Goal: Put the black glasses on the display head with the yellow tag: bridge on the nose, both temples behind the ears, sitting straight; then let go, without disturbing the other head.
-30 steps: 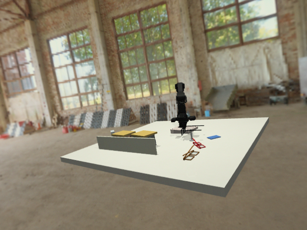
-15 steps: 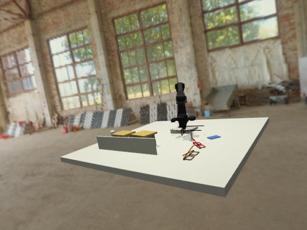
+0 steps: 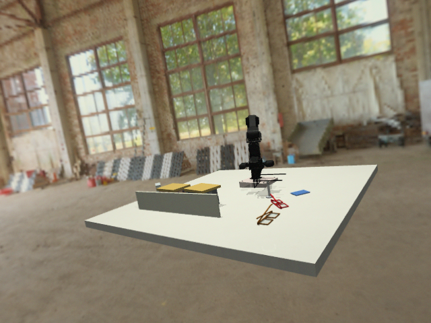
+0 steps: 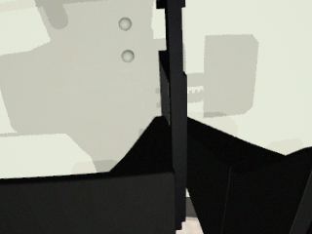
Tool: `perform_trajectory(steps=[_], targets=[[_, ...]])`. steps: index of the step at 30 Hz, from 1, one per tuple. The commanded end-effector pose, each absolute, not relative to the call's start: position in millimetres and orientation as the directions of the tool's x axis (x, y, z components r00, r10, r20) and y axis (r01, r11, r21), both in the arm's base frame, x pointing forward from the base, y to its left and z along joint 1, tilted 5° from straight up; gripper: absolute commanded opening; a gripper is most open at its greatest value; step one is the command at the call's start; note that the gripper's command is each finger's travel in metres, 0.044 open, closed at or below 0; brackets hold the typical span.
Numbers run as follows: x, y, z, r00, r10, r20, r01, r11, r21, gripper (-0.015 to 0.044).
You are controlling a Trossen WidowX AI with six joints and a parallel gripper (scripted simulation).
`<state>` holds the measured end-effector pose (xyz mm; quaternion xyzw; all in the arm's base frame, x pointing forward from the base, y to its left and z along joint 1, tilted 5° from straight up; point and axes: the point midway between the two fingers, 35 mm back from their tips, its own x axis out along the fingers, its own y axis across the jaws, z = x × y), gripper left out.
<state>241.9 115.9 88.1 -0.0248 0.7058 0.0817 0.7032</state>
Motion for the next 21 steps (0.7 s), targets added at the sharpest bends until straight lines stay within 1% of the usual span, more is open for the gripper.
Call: perform_trajectory(steps=[1,6,11,21], targets=[[244.6,115.6,105.2,-0.005,0.084,-0.996,-0.154,0.985,0.084,0.0],[245.5,113.3,128.4,-0.005,0.084,-0.996,-0.154,0.985,0.084,0.0],[246.0,113.6,132.4,-0.002,0.077,-0.997,-0.125,0.989,0.077,0.0],[250.8,119.6,140.5,0.037,0.017,-0.999,0.151,0.988,0.022,0.0]])
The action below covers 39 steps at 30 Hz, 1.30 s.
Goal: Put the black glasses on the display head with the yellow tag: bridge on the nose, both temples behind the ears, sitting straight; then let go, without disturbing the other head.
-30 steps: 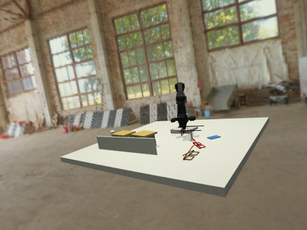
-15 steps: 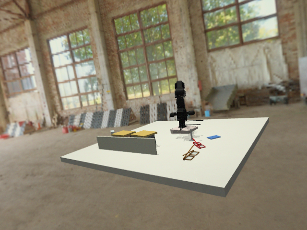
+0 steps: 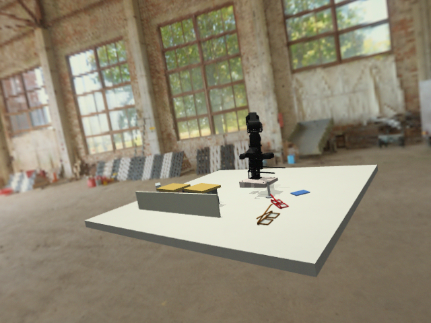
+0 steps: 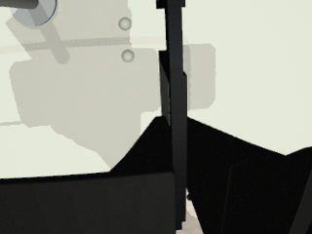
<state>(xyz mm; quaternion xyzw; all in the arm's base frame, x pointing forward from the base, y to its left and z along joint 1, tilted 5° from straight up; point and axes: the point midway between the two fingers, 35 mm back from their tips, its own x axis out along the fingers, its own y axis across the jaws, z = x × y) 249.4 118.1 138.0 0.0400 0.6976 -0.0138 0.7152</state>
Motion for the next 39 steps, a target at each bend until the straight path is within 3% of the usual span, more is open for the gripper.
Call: perform_trajectory(steps=[1,22,39], targets=[[251.3,120.2,141.4,0.041,0.011,-0.999,0.18,0.983,0.018,0.0],[260.9,136.2,162.5,0.149,-0.106,-0.983,0.717,0.696,0.034,0.0],[266.8,151.7,182.3,0.251,-0.18,-0.951,0.941,0.275,0.197,0.0]])
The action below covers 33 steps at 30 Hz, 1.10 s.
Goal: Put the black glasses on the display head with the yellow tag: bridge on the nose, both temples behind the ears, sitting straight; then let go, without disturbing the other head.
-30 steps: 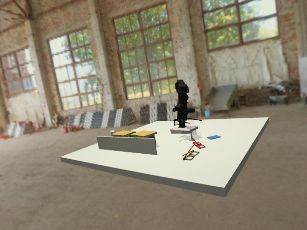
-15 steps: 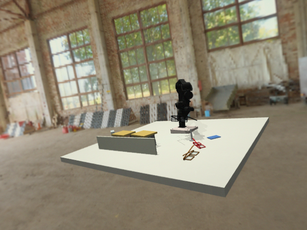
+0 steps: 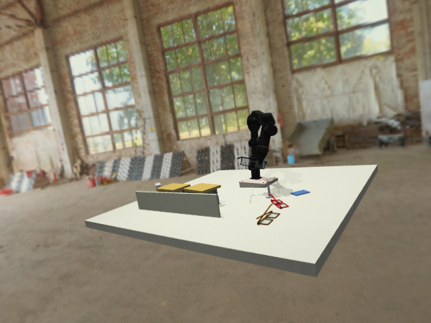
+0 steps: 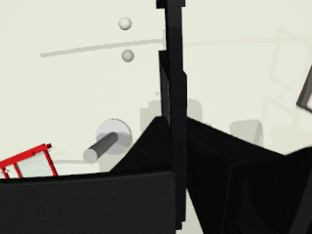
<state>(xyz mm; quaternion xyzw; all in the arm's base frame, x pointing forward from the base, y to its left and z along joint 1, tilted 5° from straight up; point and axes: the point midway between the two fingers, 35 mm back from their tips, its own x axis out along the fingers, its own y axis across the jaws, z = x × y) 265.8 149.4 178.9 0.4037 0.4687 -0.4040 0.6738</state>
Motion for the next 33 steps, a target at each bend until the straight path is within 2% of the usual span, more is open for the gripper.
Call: perform_trajectory(steps=[1,14,29,33], targets=[[267.1,152.7,183.5,0.258,-0.184,-0.949,0.946,0.248,0.209,0.0],[270.1,165.9,200.2,0.343,-0.225,-0.912,0.92,-0.115,0.374,0.0],[271.4,182.5,221.0,0.444,-0.258,-0.858,0.696,-0.504,0.511,0.0],[271.4,184.2,223.1,0.454,-0.26,-0.852,0.665,-0.539,0.518,0.0]])
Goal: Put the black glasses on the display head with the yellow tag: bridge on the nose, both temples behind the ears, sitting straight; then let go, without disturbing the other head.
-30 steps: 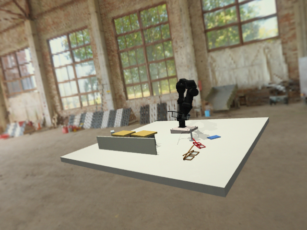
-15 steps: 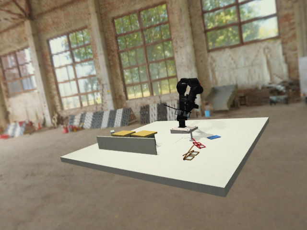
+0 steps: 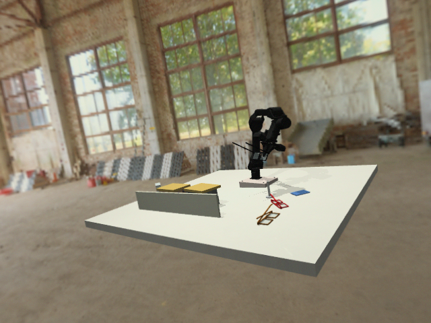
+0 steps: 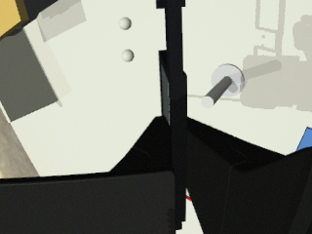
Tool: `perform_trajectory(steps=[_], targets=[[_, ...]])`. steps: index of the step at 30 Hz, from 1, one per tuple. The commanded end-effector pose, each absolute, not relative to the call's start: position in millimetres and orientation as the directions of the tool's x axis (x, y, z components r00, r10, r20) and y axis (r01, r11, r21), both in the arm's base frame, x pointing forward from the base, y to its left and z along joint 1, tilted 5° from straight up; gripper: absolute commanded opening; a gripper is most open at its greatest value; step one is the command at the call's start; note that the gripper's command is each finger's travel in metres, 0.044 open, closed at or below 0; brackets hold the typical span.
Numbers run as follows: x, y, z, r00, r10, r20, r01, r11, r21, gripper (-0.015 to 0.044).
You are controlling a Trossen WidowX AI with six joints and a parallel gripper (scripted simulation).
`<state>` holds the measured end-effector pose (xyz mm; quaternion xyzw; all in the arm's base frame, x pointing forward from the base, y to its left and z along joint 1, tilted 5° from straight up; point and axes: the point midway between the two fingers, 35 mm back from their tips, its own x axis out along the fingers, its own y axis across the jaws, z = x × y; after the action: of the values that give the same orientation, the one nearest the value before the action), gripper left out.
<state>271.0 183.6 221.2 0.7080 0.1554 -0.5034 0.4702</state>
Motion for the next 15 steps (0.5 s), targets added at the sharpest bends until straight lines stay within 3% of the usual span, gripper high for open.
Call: perform_trajectory(steps=[1,15], targets=[[271.0,183.6,221.2,0.445,-0.253,-0.859,0.694,-0.509,0.509,0.0007],[271.0,183.6,221.2,0.445,-0.253,-0.859,0.694,-0.509,0.509,0.0]])
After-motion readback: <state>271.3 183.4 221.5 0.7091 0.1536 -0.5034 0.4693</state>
